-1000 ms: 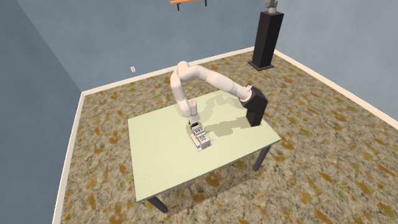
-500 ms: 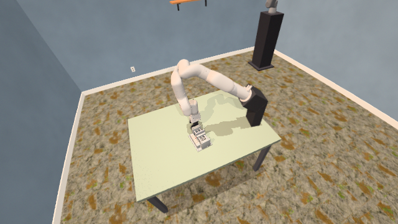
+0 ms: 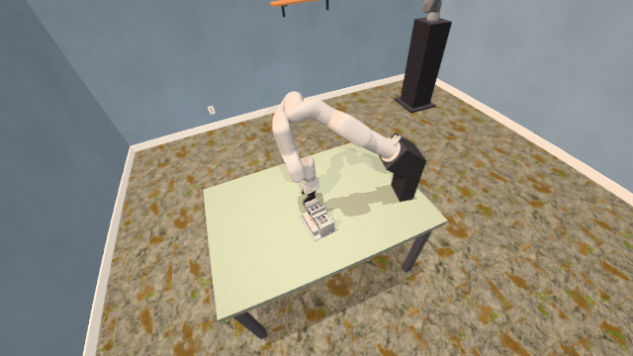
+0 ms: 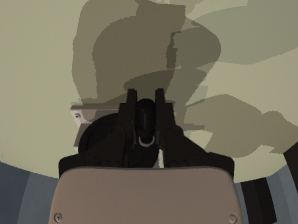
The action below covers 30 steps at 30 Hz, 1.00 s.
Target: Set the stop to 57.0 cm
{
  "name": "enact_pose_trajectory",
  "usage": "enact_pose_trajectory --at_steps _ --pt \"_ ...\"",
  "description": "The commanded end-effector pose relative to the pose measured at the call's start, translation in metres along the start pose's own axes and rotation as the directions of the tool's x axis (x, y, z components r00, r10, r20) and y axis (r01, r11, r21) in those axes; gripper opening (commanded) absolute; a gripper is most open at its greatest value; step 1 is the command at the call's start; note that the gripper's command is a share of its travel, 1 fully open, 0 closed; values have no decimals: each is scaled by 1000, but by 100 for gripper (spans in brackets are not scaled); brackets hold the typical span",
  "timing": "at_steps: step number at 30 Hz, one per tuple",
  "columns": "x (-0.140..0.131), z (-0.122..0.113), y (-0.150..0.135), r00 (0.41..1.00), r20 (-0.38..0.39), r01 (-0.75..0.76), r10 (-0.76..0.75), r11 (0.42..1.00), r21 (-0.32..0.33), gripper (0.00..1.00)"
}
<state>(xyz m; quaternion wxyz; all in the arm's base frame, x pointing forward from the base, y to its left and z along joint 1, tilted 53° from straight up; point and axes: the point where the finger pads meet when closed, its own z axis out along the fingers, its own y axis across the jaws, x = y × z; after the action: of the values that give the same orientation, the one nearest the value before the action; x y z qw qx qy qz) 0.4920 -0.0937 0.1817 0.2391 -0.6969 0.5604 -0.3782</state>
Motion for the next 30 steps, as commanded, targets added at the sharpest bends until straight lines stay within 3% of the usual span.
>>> enact_pose_trajectory --at_steps 1,30 --pt "0 -2 0 1000 -1 -1 1 1000 0 6" --pt "0 -20 -5 1000 -1 -1 1 1000 0 6"
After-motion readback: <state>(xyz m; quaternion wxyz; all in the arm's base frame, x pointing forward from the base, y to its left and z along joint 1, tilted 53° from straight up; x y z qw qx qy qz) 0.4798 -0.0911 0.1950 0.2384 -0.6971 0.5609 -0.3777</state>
